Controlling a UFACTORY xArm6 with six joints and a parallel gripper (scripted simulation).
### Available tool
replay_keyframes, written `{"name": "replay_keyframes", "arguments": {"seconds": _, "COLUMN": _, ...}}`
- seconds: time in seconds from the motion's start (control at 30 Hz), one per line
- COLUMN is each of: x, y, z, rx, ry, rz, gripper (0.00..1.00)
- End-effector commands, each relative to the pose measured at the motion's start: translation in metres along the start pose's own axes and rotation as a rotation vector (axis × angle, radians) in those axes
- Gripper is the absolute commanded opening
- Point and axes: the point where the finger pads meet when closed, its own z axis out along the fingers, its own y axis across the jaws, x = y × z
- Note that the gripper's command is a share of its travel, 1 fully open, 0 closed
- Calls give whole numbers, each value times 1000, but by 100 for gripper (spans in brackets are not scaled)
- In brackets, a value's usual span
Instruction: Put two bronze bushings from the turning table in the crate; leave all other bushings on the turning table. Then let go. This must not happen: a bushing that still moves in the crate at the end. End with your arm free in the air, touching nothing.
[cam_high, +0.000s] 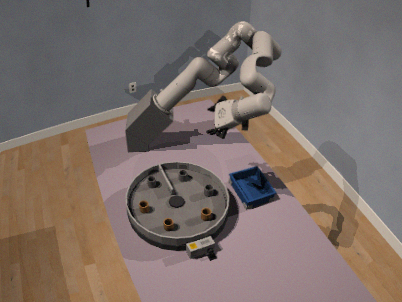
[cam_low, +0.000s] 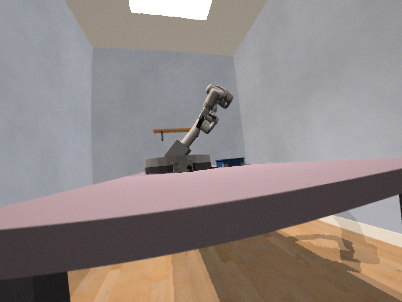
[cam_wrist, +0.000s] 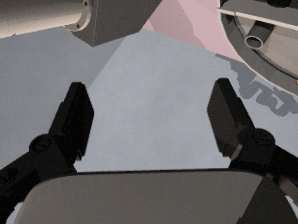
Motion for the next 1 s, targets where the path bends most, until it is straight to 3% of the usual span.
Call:
{"name": "replay_keyframes", "arguments": {"seconds": 0.0, "x": 0, "y": 0, "z": -1, "rx": -3, "ry": 0, "rz": 1, "gripper": 100}}
{"name": "replay_keyframes", "arguments": {"seconds": 0.6, "x": -1, "y": 2, "z": 1, "rx": -6, "ry": 12, "rz": 9, "gripper": 100}}
{"name": "replay_keyframes", "arguments": {"seconds": 0.7, "x": -7, "y": 26, "z": 21, "rx": -40, "ry": 137, "rz": 108, "gripper": 100}}
{"name": "replay_keyframes", "arguments": {"seconds": 0.97, "x": -19, "y": 56, "z": 45, "rx": -84, "ry": 301, "rz": 261, "gripper": 100}}
